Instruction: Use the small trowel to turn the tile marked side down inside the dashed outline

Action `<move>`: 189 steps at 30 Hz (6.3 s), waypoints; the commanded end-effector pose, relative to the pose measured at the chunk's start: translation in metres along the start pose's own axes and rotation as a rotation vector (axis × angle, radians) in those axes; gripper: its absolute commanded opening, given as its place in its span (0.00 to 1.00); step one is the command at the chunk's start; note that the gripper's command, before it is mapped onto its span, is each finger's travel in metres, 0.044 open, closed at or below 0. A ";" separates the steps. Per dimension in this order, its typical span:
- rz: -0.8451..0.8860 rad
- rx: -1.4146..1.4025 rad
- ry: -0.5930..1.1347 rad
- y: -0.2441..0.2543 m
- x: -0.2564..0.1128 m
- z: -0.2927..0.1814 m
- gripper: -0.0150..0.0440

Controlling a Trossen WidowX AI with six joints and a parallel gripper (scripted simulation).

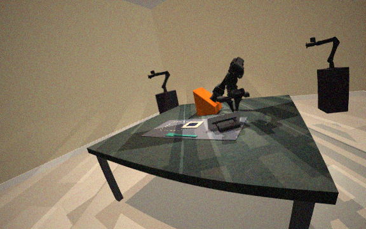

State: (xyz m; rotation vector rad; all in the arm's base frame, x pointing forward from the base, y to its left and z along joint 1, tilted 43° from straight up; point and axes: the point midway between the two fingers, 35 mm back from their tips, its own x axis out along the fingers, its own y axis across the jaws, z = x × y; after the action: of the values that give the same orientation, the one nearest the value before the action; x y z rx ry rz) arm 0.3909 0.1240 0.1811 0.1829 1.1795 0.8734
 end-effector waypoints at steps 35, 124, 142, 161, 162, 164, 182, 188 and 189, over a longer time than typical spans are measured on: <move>0.006 0.004 0.008 0.002 0.003 -0.002 0.42; 0.008 -0.971 0.005 0.008 -0.016 0.024 0.42; 0.009 -1.564 -0.002 0.015 -0.007 0.065 0.42; 0.009 -1.569 -0.001 0.015 0.000 0.052 0.42; 0.009 -1.569 -0.001 0.015 0.001 0.051 0.42; 0.010 -1.568 -0.001 0.015 0.002 0.048 0.42; 0.011 -1.568 -0.001 0.015 0.012 0.027 0.42; 0.011 -1.567 -0.001 0.014 0.012 0.019 0.42; 0.011 -1.567 -0.001 0.013 0.012 0.018 0.42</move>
State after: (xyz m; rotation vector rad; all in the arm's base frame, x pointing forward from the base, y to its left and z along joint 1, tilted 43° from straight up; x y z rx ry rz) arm 0.4061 0.1490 0.1892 -1.0735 0.2276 1.5547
